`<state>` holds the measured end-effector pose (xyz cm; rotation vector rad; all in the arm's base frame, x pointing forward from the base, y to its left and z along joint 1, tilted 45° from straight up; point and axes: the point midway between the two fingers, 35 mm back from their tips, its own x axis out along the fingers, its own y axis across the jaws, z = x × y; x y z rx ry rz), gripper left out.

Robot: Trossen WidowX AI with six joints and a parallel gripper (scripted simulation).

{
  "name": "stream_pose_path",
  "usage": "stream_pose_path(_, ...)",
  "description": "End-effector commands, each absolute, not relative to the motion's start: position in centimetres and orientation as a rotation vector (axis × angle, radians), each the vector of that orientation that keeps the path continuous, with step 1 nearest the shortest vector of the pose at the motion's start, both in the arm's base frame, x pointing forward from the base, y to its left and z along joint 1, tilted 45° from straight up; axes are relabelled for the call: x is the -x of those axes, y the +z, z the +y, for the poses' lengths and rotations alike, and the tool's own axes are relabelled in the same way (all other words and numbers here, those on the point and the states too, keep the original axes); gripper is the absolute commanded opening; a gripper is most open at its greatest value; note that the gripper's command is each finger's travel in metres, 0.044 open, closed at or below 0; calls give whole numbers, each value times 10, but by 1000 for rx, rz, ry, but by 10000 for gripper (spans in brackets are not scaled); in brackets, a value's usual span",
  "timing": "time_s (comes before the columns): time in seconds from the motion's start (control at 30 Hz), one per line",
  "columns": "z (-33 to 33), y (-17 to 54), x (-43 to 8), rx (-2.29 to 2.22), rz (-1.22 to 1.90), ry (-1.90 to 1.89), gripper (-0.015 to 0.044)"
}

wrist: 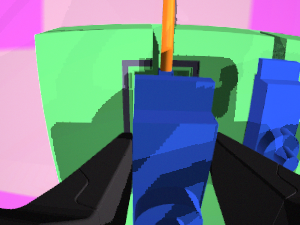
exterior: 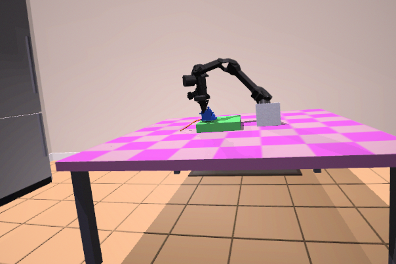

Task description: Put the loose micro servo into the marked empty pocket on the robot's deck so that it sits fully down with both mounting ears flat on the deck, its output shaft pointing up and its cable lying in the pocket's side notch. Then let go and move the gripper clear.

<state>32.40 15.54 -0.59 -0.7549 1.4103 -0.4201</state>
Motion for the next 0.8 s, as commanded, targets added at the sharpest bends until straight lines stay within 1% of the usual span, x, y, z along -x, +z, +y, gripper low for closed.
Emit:
stream_pose_path(0.0,156,-6,-324,766,1406,-415,0)
stream_pose_path(0.77,145,-17,-326,766,1405,-415,0)
